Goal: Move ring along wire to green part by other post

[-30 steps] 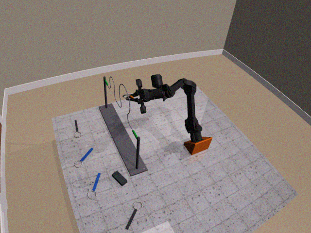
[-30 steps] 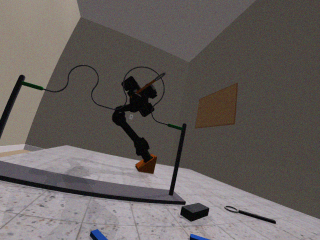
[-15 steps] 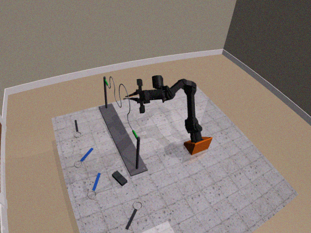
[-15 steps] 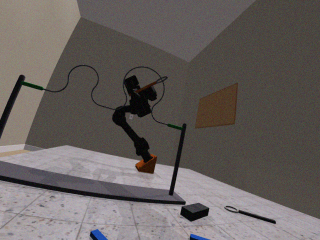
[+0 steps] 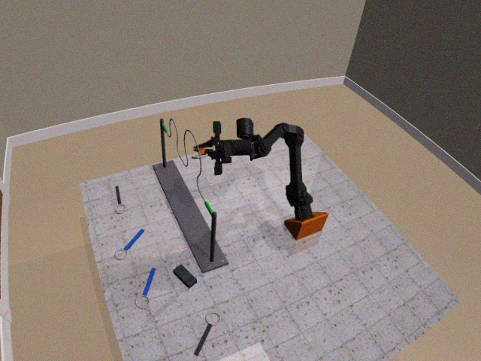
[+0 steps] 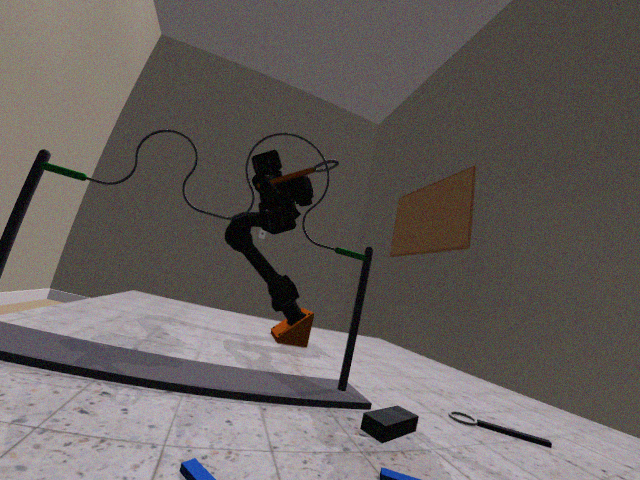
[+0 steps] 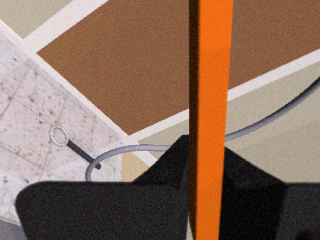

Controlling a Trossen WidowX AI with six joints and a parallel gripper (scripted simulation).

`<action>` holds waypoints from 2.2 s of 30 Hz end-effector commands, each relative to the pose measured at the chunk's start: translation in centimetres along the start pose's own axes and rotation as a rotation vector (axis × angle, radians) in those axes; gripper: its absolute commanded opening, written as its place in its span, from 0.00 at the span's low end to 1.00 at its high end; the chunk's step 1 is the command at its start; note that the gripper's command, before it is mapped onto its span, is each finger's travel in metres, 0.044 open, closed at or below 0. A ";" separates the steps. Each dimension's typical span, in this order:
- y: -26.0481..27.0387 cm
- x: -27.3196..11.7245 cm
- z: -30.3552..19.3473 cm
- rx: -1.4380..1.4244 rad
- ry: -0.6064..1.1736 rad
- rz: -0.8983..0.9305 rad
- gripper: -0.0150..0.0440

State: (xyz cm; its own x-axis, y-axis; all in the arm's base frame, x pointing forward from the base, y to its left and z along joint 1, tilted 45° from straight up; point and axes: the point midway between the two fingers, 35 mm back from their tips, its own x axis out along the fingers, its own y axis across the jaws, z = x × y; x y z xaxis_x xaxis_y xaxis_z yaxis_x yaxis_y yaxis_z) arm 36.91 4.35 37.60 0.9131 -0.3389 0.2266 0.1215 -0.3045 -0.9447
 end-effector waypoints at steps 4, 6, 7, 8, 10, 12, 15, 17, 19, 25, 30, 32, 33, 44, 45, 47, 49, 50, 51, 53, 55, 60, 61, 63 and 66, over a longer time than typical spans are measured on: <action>-0.2 0.0 0.2 -0.092 -0.018 -0.040 0.00; -0.3 0.0 0.2 -0.115 -0.021 -0.050 0.00; -0.3 0.0 0.2 -0.126 -0.023 -0.055 0.00; -0.4 0.0 0.2 -0.137 -0.024 -0.060 0.00; -0.4 0.0 0.2 -0.160 -0.027 -0.069 0.00; -0.5 0.0 0.2 -0.183 -0.030 -0.079 0.00; -0.7 0.0 0.2 -0.217 -0.034 -0.094 0.00; -0.7 0.0 0.2 -0.239 -0.037 -0.104 0.00; -0.8 0.0 0.2 -0.262 -0.040 -0.114 0.00; -1.1 0.0 0.3 -0.330 -0.048 -0.144 0.00; -1.3 0.0 0.4 -0.387 -0.055 -0.169 0.00; -1.4 0.0 0.4 -0.410 -0.058 -0.179 0.00; -1.4 0.0 0.4 -0.421 -0.059 -0.184 0.00; -1.8 0.0 0.6 -0.546 -0.074 -0.239 0.00; -1.9 0.0 0.7 -0.557 -0.076 -0.243 0.00; -1.9 0.0 0.7 -0.580 -0.078 -0.253 0.00; -2.0 0.0 0.7 -0.603 -0.081 -0.263 0.00; -2.1 -0.1 0.8 -0.621 -0.083 -0.271 0.00; -2.1 -0.1 0.8 -0.635 -0.085 -0.278 0.00; -2.2 -0.1 0.9 -0.658 -0.088 -0.288 0.00; -2.2 -0.1 0.9 -0.681 -0.090 -0.298 0.00; -2.4 -0.1 1.0 -0.737 -0.097 -0.323 0.00; -2.4 -0.1 1.1 -0.749 -0.098 -0.327 0.00; -2.5 -0.1 1.1 -0.771 -0.101 -0.337 0.00; -2.6 -0.2 1.2 -0.804 -0.105 -0.352 0.00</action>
State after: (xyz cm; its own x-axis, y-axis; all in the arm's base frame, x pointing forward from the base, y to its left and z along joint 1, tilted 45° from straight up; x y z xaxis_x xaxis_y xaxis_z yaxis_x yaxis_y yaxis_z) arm 36.95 6.03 39.60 0.9114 -0.0621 0.4067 0.1216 -0.9038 -0.4104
